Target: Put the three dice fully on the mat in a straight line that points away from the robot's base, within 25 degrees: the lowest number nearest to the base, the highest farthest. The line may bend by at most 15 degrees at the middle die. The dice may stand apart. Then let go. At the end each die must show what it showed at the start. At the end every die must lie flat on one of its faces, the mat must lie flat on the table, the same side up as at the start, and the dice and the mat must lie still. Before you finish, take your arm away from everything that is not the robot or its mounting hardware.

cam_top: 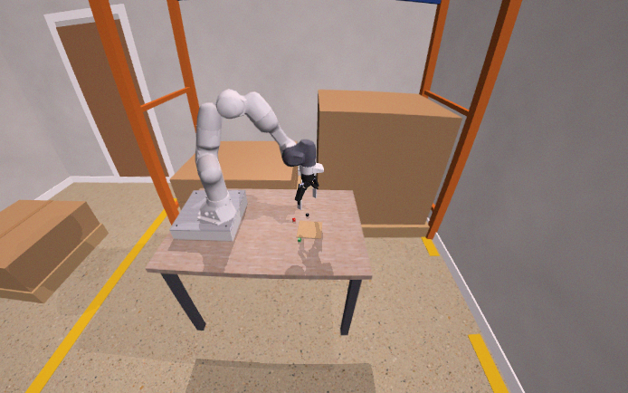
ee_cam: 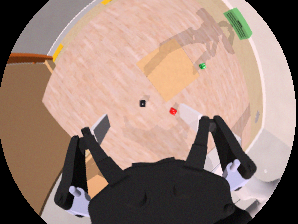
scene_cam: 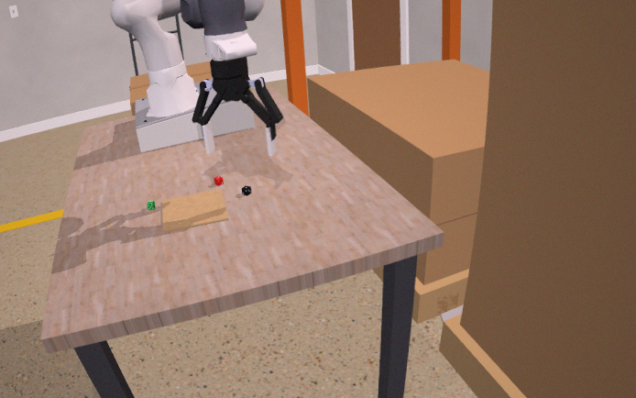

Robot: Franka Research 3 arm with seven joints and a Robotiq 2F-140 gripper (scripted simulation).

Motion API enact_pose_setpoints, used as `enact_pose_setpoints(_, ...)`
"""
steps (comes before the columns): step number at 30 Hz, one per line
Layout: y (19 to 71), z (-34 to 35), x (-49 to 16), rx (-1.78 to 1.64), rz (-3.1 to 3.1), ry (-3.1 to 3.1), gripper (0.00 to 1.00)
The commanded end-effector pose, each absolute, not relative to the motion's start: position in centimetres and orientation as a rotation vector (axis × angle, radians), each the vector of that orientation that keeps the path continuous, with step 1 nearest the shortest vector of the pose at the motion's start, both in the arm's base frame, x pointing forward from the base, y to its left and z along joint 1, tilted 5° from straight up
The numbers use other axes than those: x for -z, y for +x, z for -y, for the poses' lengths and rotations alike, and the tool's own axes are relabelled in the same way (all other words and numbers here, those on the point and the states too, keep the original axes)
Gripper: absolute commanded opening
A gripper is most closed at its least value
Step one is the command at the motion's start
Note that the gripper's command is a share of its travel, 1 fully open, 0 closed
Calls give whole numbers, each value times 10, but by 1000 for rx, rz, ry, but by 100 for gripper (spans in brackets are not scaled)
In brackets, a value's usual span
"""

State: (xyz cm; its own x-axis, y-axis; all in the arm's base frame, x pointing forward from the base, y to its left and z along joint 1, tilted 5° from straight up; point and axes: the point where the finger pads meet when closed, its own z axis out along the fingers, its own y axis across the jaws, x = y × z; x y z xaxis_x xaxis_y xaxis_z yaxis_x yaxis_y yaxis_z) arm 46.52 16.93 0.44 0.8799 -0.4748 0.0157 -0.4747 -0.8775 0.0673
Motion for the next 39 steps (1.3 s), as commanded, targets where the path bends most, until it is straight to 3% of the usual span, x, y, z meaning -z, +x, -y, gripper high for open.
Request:
enact_pose_setpoints(1,465,-169,-2,-22,980,2902,100)
enact_pose_setpoints(2,465,-169,-2,-22,982,2902,100)
enact_pose_setpoints(3,465,-169,-2,-22,982,2902,19)
enact_pose_setpoints(39,465,-169,-2,-22,982,2902,19)
